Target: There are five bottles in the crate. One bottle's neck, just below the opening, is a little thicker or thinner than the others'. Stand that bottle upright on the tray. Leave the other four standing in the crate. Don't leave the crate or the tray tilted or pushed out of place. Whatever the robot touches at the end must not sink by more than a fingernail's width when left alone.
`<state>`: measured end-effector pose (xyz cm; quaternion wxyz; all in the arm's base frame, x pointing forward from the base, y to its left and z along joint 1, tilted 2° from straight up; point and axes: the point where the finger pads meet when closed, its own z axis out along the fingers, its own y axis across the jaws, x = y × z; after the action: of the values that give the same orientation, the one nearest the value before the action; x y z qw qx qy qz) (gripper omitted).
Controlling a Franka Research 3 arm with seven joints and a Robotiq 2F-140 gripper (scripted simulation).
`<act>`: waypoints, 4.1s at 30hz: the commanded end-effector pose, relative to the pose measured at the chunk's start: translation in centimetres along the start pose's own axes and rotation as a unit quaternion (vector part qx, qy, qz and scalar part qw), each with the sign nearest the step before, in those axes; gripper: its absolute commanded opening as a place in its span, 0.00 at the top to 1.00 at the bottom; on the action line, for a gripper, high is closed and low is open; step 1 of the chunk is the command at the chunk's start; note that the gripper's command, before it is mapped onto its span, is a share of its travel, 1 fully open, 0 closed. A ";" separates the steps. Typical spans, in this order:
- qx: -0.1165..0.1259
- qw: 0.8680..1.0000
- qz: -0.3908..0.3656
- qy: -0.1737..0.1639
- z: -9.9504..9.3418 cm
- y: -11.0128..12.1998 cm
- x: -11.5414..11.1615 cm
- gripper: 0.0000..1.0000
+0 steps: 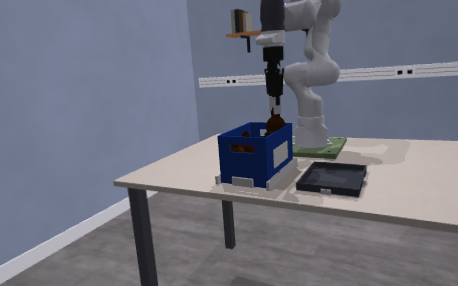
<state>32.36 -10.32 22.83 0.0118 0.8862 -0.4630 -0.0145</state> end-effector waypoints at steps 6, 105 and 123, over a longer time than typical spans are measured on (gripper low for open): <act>0.002 1.000 -0.003 0.001 -0.3 -0.1 0.0 0.90; 0.002 1.000 -0.003 0.001 -4.3 -0.2 -0.1 0.90; 0.002 1.000 -0.003 0.001 -4.3 -0.2 -0.1 0.90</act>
<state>32.51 -10.22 26.86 0.0120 0.8872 -0.4610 -0.0145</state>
